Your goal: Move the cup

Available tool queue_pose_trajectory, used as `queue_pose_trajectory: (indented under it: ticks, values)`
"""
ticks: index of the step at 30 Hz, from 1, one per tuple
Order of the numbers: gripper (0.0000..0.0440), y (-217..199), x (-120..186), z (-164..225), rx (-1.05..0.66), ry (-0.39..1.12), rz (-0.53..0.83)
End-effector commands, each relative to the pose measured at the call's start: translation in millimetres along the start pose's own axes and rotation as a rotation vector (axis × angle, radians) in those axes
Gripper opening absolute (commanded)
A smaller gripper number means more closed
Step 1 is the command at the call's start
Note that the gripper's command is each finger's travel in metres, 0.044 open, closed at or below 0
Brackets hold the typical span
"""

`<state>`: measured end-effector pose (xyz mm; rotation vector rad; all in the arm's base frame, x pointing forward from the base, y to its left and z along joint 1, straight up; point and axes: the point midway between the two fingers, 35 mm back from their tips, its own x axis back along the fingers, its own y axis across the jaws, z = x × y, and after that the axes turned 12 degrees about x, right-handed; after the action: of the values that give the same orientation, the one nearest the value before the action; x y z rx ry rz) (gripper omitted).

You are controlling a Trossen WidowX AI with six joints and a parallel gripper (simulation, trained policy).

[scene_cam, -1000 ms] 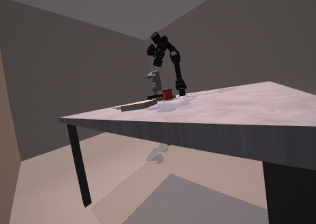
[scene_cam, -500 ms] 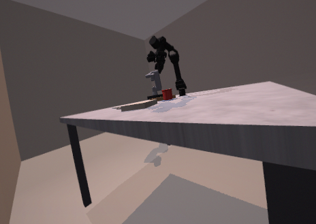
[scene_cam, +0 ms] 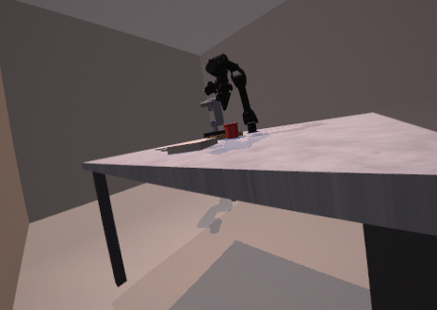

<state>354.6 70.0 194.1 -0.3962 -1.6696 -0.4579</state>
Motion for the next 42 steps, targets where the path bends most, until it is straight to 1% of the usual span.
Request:
queue_pose_trajectory:
  ticks: [1,17,26,34,38,41,42]
  values:
    - [0.0163,-3.9,-10.3,3.8,-0.007,0.035,0.046]
    - [0.0178,-14.1,-59.4,15.9,-0.030,0.115,0.171]
    - [0.0182,-18.8,-90.8,20.2,-0.021,0.138,0.205]
    - [0.0178,-23.3,-121.0,26.1,0.022,0.163,0.217]
    - [0.0082,-25.8,-131.8,27.7,0.059,0.168,0.218]
    - [0.0012,-27.8,-134.0,28.2,0.081,0.166,0.218]
    - [0.0000,-28.3,-133.8,28.3,0.087,0.165,0.218]
